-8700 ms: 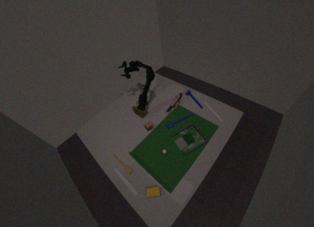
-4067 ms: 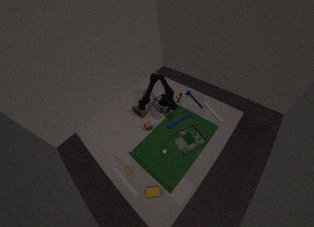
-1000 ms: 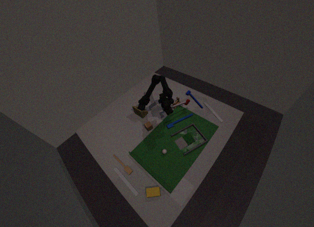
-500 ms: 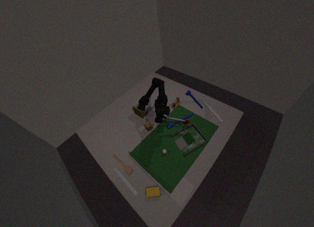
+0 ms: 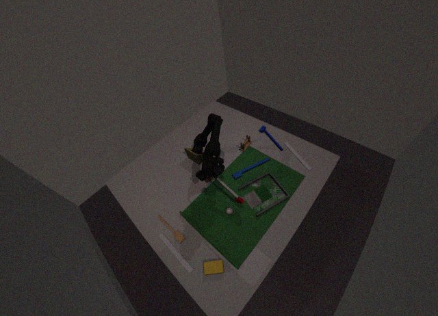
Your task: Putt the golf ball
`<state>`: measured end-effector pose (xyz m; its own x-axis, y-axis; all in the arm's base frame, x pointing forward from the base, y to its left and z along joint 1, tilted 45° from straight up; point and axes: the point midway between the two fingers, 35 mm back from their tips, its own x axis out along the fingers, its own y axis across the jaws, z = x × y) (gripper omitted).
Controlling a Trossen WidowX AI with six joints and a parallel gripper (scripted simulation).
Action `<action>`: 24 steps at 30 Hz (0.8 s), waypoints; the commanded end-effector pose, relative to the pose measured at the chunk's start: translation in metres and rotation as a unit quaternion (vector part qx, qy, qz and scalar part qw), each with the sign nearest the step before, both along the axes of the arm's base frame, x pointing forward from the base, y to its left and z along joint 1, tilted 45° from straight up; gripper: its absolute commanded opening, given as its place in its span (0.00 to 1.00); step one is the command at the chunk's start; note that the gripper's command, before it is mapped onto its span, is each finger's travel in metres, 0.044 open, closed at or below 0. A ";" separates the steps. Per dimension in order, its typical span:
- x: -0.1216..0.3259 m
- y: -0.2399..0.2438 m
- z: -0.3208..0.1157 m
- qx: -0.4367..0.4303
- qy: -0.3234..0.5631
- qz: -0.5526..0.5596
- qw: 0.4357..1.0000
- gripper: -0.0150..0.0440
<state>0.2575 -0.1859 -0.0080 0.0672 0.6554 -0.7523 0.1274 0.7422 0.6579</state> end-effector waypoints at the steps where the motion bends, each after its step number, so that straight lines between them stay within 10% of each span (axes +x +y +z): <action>1: -0.013 -0.028 -0.025 -0.010 0.064 -0.072 0.995 0.25; 24: -0.022 -0.026 -0.062 -0.013 0.113 -0.121 0.986 0.25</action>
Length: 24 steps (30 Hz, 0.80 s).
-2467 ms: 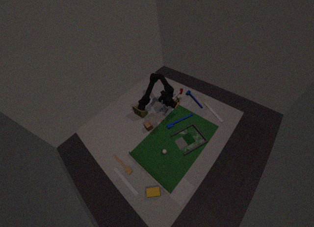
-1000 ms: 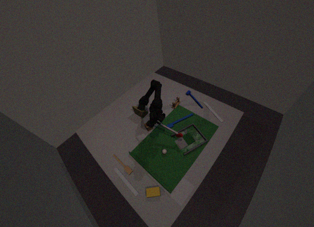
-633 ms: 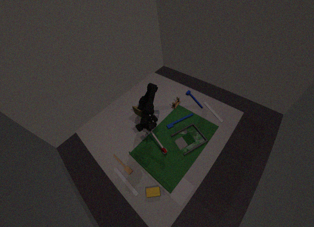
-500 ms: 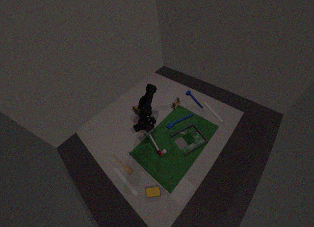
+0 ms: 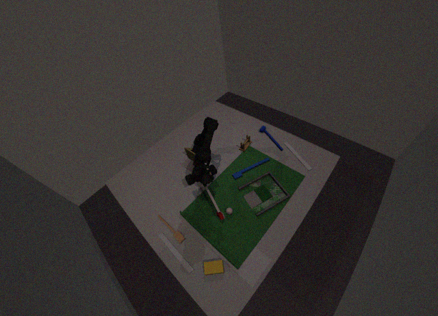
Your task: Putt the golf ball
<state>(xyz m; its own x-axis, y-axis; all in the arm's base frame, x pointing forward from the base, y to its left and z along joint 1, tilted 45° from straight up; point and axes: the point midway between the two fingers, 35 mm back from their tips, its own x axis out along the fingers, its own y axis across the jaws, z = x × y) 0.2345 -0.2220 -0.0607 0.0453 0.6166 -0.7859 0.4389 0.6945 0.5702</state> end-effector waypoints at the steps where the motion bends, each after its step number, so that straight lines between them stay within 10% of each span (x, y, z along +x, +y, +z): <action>1: 0.002 0.013 -0.012 0.003 0.001 -0.003 1.000 0.25; 24: 0.005 0.038 -0.037 0.004 0.001 -0.003 1.000 0.25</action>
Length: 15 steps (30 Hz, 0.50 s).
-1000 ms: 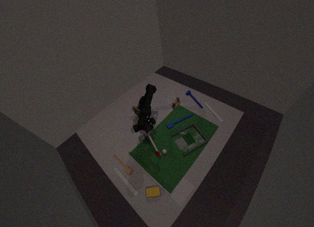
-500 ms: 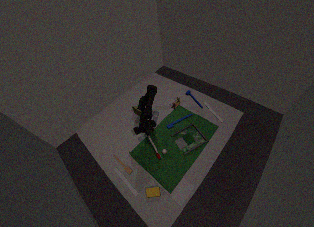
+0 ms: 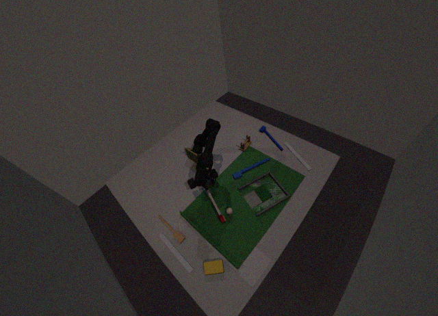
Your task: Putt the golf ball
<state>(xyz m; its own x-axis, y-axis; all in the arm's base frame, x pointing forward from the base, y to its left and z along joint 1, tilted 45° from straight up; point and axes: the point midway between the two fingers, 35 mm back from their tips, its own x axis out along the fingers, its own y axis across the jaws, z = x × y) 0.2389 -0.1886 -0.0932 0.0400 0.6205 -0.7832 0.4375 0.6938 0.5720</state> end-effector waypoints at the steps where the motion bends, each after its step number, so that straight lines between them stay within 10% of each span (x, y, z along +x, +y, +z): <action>1: 0.001 0.005 -0.006 0.002 -0.001 -0.005 1.000 0.25; 15: 0.001 0.005 -0.006 0.000 -0.002 -0.002 1.000 0.25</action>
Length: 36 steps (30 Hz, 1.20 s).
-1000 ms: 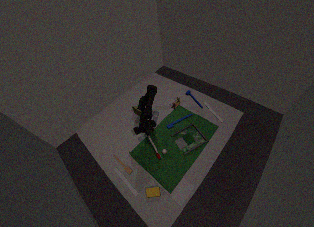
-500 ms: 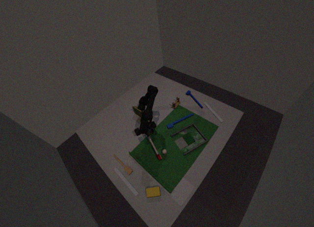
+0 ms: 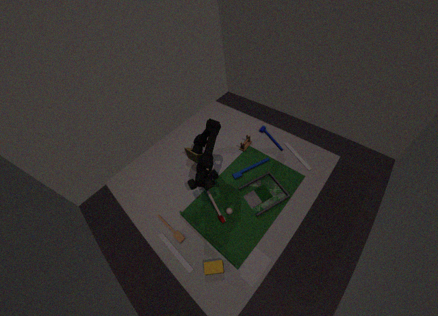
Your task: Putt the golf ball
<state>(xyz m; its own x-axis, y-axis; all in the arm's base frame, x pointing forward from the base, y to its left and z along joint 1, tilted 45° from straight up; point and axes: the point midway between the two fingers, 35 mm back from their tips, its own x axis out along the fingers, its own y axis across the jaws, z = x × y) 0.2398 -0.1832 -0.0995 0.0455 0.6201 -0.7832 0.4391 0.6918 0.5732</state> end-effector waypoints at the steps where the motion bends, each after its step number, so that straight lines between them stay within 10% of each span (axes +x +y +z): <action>1: 0.000 0.000 0.000 0.000 0.000 0.000 1.000 0.25; 24: -0.011 -0.013 -0.017 0.001 -0.003 -0.002 1.000 0.25; 36: 0.050 0.069 0.068 0.005 0.000 -0.003 1.000 0.25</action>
